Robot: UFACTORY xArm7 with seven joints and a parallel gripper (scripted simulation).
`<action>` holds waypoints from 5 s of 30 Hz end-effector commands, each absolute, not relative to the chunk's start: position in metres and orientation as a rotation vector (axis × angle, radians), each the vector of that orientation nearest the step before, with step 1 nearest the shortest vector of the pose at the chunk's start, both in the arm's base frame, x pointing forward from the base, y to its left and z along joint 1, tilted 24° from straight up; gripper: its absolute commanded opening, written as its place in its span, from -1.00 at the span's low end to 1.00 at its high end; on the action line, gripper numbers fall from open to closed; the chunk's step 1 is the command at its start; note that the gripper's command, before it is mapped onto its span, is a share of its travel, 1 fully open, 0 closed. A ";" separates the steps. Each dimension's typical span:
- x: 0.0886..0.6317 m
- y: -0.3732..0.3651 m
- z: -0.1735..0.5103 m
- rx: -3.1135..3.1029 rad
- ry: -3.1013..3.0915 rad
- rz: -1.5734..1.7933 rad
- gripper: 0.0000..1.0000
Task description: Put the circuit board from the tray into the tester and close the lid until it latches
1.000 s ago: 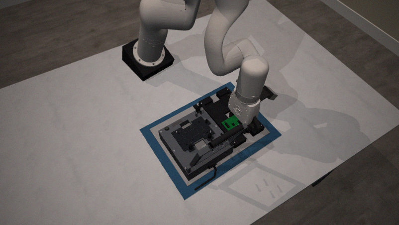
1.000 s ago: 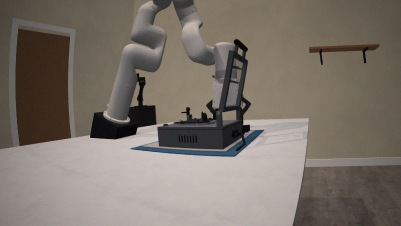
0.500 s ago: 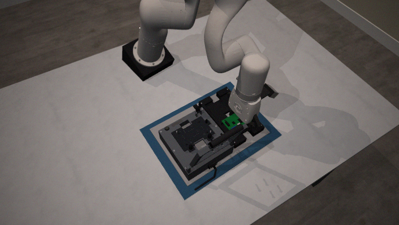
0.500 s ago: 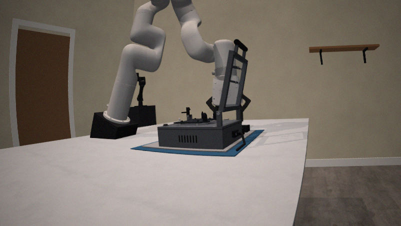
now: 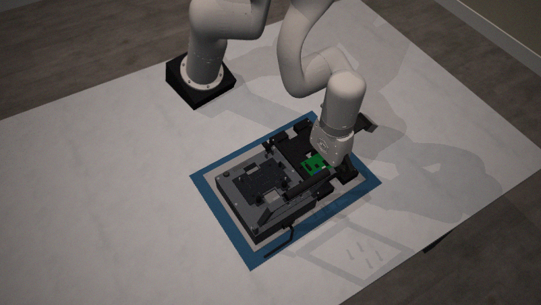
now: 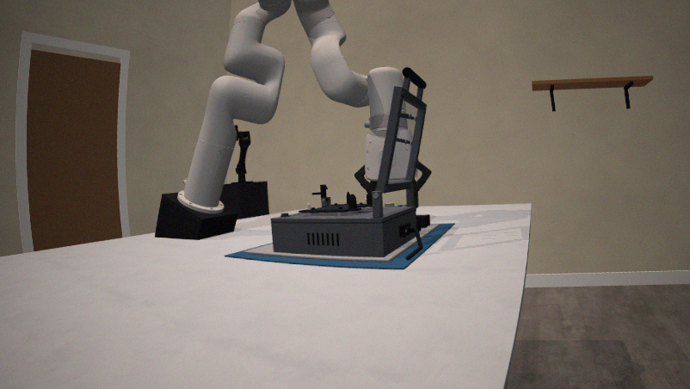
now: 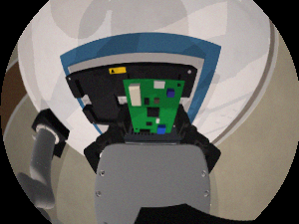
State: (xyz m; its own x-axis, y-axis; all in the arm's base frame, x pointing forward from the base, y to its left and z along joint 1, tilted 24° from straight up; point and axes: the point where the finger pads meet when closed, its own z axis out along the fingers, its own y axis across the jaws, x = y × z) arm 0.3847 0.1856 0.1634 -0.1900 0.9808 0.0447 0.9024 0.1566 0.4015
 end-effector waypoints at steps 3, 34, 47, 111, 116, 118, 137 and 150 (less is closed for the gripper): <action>0.385 0.186 0.165 1.835 2.203 0.509 0.58; 0.362 0.179 0.219 1.835 2.203 0.509 0.58; 0.358 0.178 0.229 1.835 2.203 0.509 0.58; 0.355 0.121 0.224 1.835 2.204 0.509 0.58; 0.354 0.103 0.223 1.835 2.204 0.509 0.58; 0.354 0.096 0.223 1.835 2.204 0.509 0.58; 0.351 0.039 0.218 1.835 2.204 0.509 0.58; 0.349 0.014 0.217 1.835 2.204 0.509 0.58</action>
State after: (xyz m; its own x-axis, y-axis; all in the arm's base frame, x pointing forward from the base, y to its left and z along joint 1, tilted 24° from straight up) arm 0.3487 0.0189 0.2153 -0.1901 0.9807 0.0456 0.9026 0.1563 0.4011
